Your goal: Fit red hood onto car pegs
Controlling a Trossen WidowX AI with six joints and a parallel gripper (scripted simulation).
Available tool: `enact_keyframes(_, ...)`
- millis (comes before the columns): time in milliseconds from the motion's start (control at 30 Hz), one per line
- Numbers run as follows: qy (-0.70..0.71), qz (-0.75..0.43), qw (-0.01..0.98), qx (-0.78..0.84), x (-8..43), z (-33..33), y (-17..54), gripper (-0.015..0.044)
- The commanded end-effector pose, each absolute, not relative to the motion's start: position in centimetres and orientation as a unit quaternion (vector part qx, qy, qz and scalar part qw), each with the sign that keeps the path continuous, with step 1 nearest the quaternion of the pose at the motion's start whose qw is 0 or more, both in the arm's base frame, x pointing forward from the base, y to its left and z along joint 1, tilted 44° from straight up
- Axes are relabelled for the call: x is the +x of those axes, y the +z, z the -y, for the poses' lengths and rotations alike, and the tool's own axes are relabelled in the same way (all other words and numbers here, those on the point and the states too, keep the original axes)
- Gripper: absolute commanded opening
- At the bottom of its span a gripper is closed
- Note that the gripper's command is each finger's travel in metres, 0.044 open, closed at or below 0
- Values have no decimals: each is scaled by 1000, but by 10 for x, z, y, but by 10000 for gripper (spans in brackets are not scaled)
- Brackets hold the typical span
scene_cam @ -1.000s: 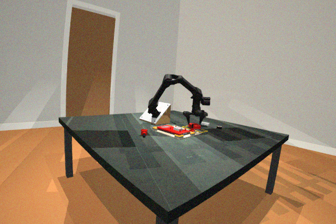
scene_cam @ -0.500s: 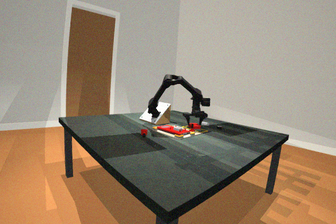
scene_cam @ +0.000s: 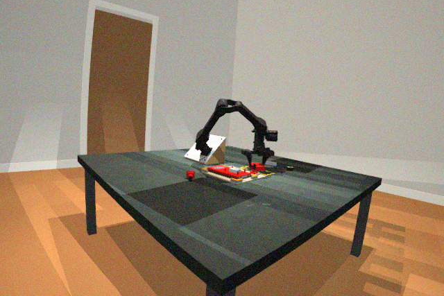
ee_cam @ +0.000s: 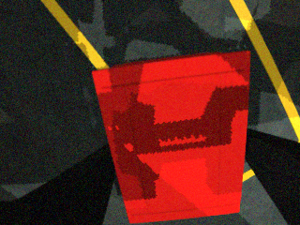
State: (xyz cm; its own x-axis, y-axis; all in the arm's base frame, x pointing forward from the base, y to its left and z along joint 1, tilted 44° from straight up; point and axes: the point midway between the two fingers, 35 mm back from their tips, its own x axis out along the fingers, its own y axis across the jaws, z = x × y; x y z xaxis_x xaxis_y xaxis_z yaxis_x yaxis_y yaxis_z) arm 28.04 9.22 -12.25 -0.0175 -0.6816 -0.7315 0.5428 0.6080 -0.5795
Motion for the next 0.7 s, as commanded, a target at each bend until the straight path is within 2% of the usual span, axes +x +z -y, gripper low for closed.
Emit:
enact_keyframes(0, -438, -563, 698, -62, 280, -93, -122, 315)
enact_keyframes(200, -438, -563, 698, -62, 280, -93, -122, 275)
enact_keyframes(533, -438, -563, 698, -61, 281, -100, -114, 12)
enact_keyframes(667, -438, -563, 698, -61, 281, -106, -108, 0)
